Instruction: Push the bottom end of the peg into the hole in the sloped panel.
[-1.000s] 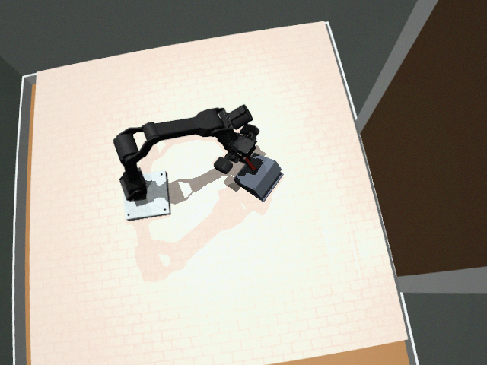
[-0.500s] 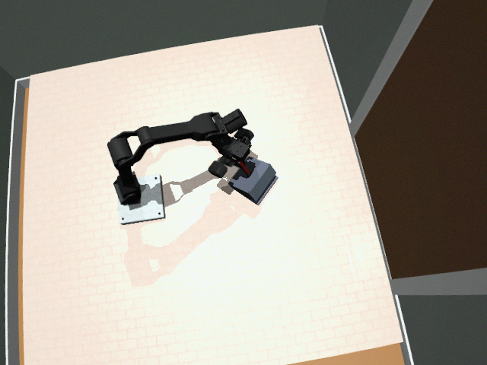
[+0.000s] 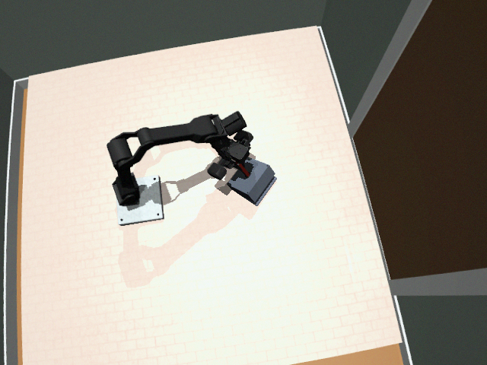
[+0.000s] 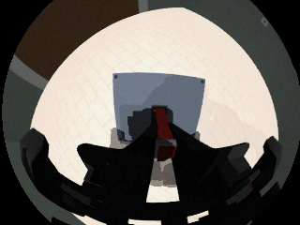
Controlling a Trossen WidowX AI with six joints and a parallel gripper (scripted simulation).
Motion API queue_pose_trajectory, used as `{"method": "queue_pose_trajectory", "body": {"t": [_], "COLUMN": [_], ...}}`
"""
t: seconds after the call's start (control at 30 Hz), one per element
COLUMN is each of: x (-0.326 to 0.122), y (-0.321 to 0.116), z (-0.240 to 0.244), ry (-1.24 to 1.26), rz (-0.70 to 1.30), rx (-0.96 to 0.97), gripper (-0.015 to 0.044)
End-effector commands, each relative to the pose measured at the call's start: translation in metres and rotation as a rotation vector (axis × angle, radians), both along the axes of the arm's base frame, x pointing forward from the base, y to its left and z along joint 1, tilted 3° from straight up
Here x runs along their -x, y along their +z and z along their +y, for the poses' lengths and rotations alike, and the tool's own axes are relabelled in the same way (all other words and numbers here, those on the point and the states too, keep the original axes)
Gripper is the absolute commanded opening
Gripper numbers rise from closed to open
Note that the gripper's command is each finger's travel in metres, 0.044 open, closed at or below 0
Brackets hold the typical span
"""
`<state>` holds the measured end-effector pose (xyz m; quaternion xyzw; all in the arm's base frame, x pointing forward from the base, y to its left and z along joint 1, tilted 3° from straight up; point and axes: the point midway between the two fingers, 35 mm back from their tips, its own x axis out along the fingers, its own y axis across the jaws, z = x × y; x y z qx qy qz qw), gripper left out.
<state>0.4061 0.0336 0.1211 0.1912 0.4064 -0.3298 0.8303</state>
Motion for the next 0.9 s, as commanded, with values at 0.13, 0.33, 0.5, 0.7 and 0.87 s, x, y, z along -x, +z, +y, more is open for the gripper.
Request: {"method": "queue_pose_trajectory", "body": {"t": [0.13, 0.33, 0.5, 0.7, 0.87], "x": [-0.0016, -0.0032, -0.0044, -0.0058, -0.0068], "y": [-0.004, -0.0061, -0.0079, -0.01, -0.0118], "z": [-0.0007, -0.0019, -0.0029, -0.004, -0.0049], "ry": [0.005, 0.005, 0.005, 0.005, 0.005], "rz": [0.004, 0.004, 0.004, 0.004, 0.003], "rx": [0.0, 0.0, 0.0, 0.001, 0.001], "gripper": [0.0, 0.0, 0.0, 0.0, 0.0]}}
